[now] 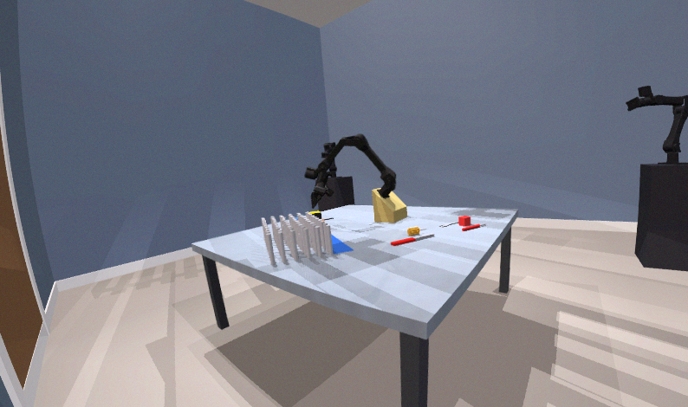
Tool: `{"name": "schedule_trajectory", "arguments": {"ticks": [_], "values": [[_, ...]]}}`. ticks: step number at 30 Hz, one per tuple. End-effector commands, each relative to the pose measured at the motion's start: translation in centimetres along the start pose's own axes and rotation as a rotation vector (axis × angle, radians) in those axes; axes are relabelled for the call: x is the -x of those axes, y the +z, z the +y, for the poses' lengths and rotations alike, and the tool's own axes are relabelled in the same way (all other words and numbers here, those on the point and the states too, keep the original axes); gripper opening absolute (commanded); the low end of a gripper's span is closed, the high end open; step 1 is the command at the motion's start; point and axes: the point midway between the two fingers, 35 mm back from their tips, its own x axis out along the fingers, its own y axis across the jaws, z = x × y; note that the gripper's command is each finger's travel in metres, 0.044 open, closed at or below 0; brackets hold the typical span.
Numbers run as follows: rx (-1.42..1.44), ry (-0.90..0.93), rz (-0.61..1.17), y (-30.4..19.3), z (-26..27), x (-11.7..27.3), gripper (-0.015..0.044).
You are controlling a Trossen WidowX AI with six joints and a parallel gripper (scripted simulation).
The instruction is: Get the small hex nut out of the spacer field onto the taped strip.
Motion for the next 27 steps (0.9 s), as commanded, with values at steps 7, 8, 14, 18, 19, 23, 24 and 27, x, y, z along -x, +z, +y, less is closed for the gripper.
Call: {"name": "schedule_trajectory", "arguments": {"ticks": [7,8,14,18,19,23,24,27], "values": [[-0.014,-0.009,-0.007,0.97,0.40,-1.97,0.0440],[-0.014,-0.009,-0.007,0.97,0.40,-1.97,0.0440],[-0.014,-0.009,-0.008,1.16,0.32,-1.91,0.0387],[-0.014,-0.009,-0.008,1.16,0.32,-1.91,0.0282],[-0.014,-0.009,-0.008,1.16,0.32,-1.91,0.0280],[-0.014,-0.009,-0.008,1.16,0.32,-1.91,0.0280],[-0.014,-0.009,-0.008,1.16,0.32,-1.91,0.0280],[-0.014,-0.009,-0.008,1.16,0.32,-1.91,0.0280]]}}
